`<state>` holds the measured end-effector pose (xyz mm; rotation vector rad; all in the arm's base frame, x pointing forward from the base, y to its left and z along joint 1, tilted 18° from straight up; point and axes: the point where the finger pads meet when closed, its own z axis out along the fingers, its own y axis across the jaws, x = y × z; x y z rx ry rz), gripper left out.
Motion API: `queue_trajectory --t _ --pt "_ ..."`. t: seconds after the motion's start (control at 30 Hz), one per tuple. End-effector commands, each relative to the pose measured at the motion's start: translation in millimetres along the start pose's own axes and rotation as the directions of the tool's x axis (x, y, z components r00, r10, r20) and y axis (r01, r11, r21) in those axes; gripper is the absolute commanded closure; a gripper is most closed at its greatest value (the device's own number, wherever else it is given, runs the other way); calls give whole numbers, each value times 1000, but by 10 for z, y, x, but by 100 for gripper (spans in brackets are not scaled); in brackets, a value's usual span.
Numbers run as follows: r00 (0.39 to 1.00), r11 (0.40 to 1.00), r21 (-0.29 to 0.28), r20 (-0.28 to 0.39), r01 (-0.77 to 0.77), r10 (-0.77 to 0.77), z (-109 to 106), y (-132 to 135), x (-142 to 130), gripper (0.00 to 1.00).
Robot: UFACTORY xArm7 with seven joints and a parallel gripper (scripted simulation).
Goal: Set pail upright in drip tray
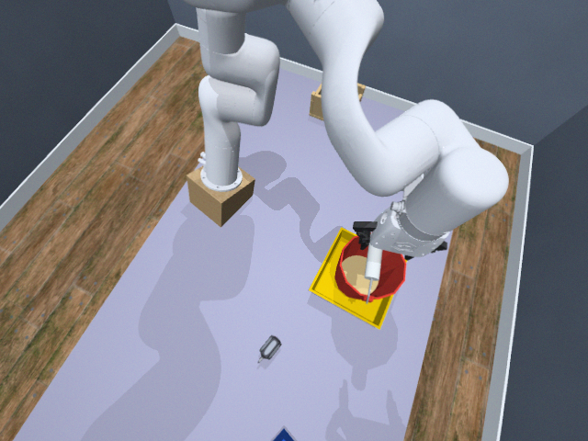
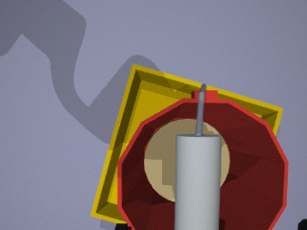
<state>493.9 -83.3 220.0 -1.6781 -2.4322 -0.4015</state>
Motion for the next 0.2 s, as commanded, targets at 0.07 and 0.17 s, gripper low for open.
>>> queue_trajectory --t 0.07,0.17 --pt "1000 1000 -3 3 0 0 -18 7 -8 0" --pt "1000 1000 -3 3 0 0 -18 7 -8 0"
